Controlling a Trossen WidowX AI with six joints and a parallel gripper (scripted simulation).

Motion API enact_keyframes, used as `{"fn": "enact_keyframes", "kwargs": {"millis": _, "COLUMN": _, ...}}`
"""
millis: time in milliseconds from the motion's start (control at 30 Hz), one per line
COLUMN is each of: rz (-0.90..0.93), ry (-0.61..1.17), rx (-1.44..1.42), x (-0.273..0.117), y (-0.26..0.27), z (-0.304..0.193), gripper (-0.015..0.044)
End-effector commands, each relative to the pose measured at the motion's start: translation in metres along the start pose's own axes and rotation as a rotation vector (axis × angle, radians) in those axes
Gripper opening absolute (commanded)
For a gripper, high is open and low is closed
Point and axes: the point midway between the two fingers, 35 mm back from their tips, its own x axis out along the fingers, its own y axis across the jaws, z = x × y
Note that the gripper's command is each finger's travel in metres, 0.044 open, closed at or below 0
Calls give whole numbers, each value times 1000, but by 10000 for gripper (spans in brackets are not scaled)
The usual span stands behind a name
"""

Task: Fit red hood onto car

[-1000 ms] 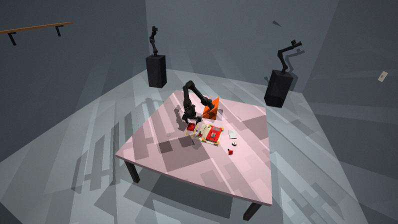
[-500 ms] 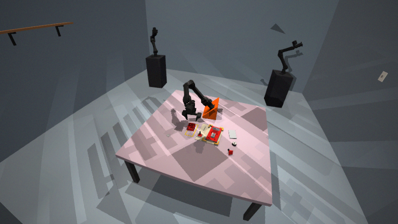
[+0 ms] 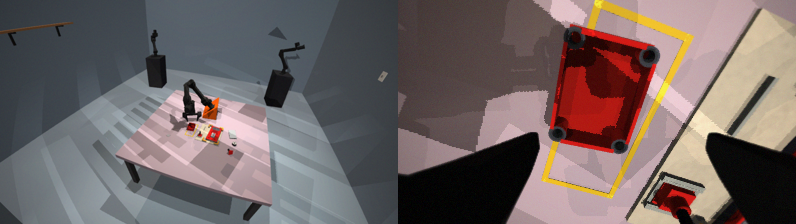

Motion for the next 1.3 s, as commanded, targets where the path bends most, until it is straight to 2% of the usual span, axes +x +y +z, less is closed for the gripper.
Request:
{"fn": "enact_keyframes", "kwargs": {"millis": 0, "rz": -43, "ry": 120, "rx": -335, "x": 11, "y": -6, "z": 5, "gripper": 440}}
{"fn": "enact_keyframes", "kwargs": {"millis": 300, "rz": 75, "ry": 342, "rx": -926, "x": 23, "y": -10, "z": 7, "gripper": 440}}
{"fn": "enact_keyframes", "kwargs": {"millis": 667, "rz": 309, "ry": 446, "rx": -1309, "x": 25, "y": -6, "z": 9, "gripper": 440}}
{"fn": "enact_keyframes", "kwargs": {"millis": 1000, "rz": 588, "ry": 435, "rx": -1674, "x": 23, "y": -4, "z": 11, "gripper": 440}}
{"fn": "enact_keyframes", "kwargs": {"millis": 1267, "rz": 830, "ry": 335, "rx": -1967, "x": 20, "y": -2, "z": 14, "gripper": 440}}
